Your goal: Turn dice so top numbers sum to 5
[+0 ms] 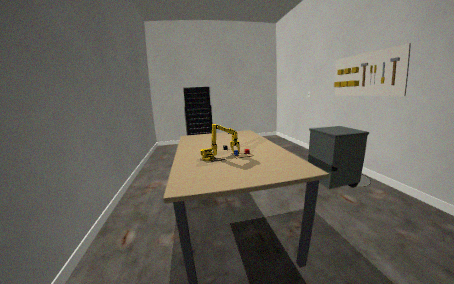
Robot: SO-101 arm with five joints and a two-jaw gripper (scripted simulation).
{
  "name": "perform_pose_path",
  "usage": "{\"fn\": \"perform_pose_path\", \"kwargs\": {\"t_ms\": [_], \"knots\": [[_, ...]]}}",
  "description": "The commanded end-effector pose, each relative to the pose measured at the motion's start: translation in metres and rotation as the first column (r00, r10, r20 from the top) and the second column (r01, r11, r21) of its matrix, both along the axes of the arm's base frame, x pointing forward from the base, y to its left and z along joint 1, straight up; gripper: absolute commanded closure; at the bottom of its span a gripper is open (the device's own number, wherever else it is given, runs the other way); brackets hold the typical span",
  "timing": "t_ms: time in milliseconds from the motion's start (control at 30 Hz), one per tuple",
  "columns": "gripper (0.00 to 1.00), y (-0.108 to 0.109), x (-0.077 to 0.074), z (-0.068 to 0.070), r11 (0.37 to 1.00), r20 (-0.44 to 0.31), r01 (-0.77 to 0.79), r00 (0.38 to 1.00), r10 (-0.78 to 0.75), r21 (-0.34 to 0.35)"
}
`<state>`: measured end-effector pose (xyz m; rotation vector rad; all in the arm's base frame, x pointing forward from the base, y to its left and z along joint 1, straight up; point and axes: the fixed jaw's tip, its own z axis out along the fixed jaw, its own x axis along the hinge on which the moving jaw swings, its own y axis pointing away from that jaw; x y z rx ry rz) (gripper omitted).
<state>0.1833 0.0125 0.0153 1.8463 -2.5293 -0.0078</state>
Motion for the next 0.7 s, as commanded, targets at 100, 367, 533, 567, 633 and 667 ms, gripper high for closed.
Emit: {"fn": "perform_pose_path", "kwargs": {"t_ms": [100,367,533,567,633,667], "knots": [[0.82,0.0021,0.0028,0.0024,1.000,0.023,-0.002,1.000,0.002,0.003],[0.76,0.0021,0.0028,0.0024,1.000,0.023,-0.002,1.000,0.002,0.003],[0.72,0.0021,0.0028,0.0024,1.000,0.023,-0.002,1.000,0.002,0.003],[0.71,0.0021,0.0028,0.0024,1.000,0.023,-0.002,1.000,0.002,0.003],[0.69,0.0021,0.0028,0.0024,1.000,0.023,-0.002,1.000,0.002,0.003],[0.68,0.0021,0.0028,0.0024,1.000,0.023,-0.002,1.000,0.002,0.003]]}}
